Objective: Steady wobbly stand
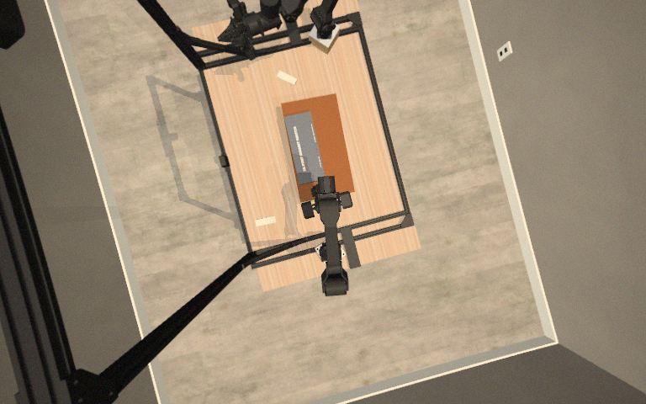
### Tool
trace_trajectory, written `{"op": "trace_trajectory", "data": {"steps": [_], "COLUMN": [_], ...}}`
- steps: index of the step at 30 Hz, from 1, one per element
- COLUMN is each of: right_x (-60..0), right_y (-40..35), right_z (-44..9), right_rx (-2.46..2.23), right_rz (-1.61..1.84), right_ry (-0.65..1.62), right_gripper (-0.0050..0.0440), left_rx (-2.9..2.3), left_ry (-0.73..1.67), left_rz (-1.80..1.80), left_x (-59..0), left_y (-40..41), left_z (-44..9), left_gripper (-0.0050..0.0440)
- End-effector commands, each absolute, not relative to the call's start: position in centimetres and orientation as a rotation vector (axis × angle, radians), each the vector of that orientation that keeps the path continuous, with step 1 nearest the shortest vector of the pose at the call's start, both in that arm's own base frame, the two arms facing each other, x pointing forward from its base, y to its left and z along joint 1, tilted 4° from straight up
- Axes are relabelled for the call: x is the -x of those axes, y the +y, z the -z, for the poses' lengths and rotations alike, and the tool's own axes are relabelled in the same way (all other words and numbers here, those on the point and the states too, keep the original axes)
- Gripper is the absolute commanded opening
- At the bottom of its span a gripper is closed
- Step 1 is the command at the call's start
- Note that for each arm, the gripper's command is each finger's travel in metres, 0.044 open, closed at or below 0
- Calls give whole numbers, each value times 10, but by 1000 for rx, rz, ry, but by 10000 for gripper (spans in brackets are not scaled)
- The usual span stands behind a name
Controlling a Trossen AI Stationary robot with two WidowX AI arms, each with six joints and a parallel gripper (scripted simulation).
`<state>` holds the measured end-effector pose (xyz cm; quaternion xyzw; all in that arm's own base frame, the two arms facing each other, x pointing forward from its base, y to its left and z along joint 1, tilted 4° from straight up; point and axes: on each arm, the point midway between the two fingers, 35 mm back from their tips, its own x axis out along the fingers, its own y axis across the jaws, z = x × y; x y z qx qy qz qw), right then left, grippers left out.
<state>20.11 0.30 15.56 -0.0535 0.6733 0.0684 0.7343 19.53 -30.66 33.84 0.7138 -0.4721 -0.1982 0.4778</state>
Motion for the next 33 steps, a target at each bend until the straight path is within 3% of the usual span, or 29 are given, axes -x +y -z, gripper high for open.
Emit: {"op": "trace_trajectory", "data": {"steps": [1, 7, 17, 24, 33], "right_x": [-202, -201, -201, -201, -201], "right_y": [3, 3, 3, 3, 3], "right_z": [-156, -156, -156, -156, -156], "right_rx": [117, 118, 118, 118, 118], "right_rz": [-149, -150, -150, -150, -150], "right_ry": [1479, 1480, 1480, 1480, 1480], "right_gripper": [0, 0, 0, 0, 0], "left_rx": [-1561, -1549, -975, -963, -433], "left_ry": [-1130, -1149, -1164, -1182, -1249], "left_rz": [435, 415, 361, 347, 369], "left_x": [-201, -196, -180, -174, -141], "left_y": [-313, -305, -278, -268, -217], "left_z": [-394, -399, -540, -542, -651], "left_gripper": [0, 0, 0, 0, 0]}}
